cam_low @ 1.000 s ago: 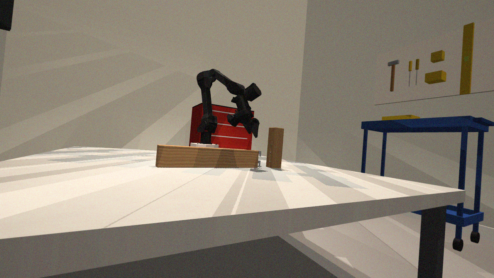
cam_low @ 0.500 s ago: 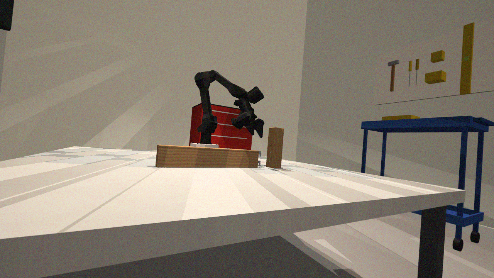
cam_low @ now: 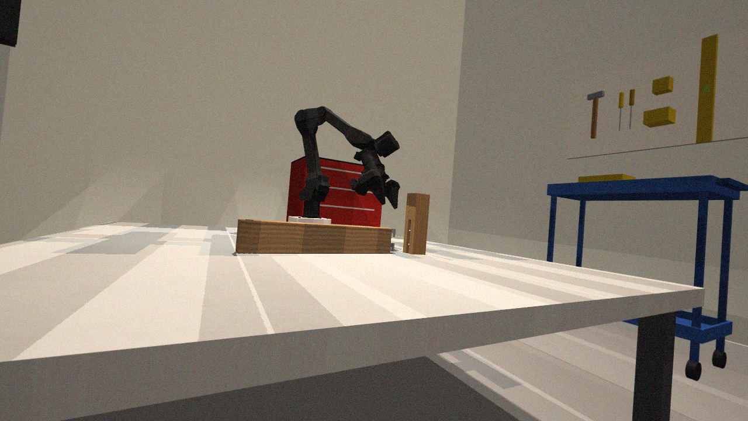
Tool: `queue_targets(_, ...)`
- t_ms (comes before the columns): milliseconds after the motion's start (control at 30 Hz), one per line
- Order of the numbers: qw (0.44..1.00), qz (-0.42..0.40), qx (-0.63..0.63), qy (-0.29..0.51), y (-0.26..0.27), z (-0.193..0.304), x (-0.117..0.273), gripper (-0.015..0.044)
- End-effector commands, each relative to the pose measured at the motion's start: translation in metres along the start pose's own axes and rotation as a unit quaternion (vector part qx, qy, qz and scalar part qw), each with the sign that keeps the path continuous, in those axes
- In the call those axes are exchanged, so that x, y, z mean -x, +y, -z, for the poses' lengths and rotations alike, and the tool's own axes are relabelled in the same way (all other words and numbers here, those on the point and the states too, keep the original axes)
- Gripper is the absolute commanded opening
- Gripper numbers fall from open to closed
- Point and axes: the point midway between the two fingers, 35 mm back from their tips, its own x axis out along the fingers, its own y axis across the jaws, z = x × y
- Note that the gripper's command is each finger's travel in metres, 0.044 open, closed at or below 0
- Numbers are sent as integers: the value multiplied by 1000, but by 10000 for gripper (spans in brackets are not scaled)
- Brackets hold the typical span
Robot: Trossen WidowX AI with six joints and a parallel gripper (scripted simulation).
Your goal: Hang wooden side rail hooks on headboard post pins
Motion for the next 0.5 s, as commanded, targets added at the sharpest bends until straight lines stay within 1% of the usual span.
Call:
queue_targets(0,996,13,87,1,4,-1,-4,440)
queue_targets(100,978,30,208,9,9,-2,-8,440)
queue_targets(200,944,44,326,22,15,-3,-12,440)
queue_targets(300,896,54,438,41,20,-4,-15,440)
queue_targets(400,835,58,544,64,26,-5,-18,440)
queue_targets(433,812,58,576,72,28,-6,-19,440)
queue_targets(467,802,59,589,79,30,-6,-20,440)
